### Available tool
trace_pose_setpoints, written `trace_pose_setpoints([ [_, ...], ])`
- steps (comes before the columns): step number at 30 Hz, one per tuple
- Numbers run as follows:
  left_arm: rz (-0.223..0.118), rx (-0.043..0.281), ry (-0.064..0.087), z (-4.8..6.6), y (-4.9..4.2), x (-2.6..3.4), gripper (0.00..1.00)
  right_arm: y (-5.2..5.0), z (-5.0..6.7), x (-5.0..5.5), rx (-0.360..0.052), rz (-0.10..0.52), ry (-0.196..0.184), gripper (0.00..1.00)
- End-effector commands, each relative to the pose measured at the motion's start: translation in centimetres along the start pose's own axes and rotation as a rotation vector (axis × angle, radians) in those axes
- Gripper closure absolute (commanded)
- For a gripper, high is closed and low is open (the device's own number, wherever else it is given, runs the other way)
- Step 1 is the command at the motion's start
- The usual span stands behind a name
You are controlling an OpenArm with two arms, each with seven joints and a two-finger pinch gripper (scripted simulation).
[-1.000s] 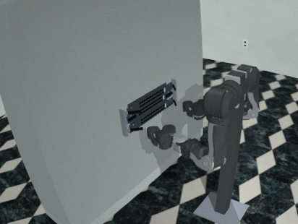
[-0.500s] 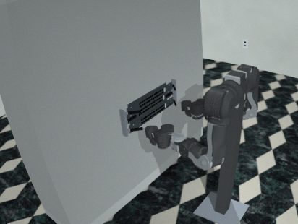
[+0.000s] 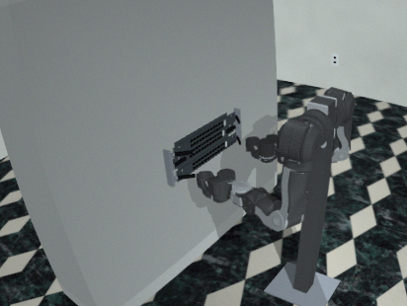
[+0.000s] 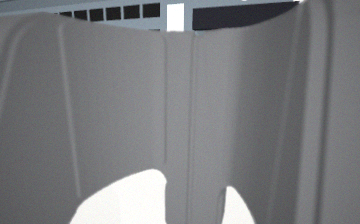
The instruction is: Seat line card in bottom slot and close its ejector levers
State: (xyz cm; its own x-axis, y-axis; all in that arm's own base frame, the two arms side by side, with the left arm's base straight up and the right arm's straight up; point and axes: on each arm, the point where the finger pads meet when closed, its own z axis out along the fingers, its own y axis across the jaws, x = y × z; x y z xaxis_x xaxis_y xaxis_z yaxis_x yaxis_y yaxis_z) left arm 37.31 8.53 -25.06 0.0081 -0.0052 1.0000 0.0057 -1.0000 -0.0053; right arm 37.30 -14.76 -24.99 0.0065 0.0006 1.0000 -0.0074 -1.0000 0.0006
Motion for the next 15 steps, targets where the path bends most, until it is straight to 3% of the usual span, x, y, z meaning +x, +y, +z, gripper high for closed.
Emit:
trace_pose_setpoints([
  [1, -0.005, -0.006, 0.008, 0.18, 0.15, 0.3, 1.0, -0.11, 0.2, 0.22, 0.007, 0.001, 0.007, 1.0],
  [15, -0.005, -0.006, 0.008, 0.92, 0.16, 0.3, 1.0, -0.11, 0.94, 0.23, 0.007, 0.001, 0.007, 1.0],
])
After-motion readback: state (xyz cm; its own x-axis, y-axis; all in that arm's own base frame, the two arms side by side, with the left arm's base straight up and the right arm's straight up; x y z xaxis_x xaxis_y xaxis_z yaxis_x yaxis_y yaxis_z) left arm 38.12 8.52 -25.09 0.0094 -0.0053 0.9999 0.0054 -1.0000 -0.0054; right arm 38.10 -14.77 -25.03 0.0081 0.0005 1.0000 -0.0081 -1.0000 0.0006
